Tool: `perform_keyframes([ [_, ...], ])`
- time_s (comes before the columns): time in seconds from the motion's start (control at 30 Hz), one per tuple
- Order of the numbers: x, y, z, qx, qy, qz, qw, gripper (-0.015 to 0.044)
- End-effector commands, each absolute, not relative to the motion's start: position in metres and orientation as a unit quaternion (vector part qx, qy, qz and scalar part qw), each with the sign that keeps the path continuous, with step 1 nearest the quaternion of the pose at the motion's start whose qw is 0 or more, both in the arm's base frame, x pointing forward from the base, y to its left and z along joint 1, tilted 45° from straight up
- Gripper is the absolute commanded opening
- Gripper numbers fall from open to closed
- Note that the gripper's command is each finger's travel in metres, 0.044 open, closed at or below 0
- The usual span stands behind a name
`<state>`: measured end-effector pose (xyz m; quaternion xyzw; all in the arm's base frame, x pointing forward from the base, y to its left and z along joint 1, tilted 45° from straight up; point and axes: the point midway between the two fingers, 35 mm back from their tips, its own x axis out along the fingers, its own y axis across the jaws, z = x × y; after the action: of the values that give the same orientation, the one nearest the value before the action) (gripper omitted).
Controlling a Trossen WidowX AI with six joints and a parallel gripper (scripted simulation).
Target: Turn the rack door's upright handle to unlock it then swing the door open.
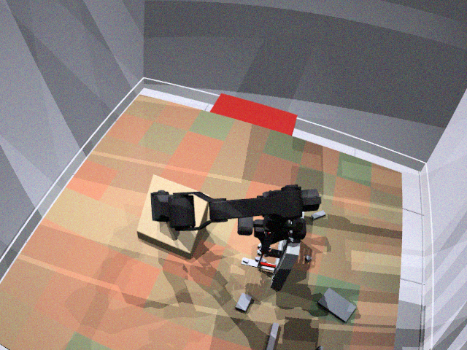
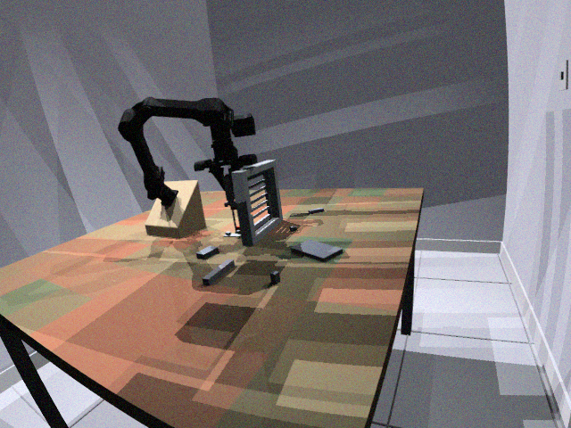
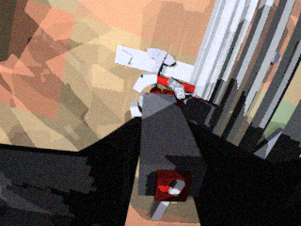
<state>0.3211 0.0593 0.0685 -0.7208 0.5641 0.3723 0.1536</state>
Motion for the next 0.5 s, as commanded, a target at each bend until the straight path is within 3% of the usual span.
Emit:
perform_keyframes([
  [0.0, 0.3209, 0.0596, 0.0677, -0.72, 0.564, 0.375, 0.154, 0.002],
  [0.47, 0.3129, 0.0602, 0.0663, -0.702, 0.596, 0.321, 0.22, 0.0015],
])
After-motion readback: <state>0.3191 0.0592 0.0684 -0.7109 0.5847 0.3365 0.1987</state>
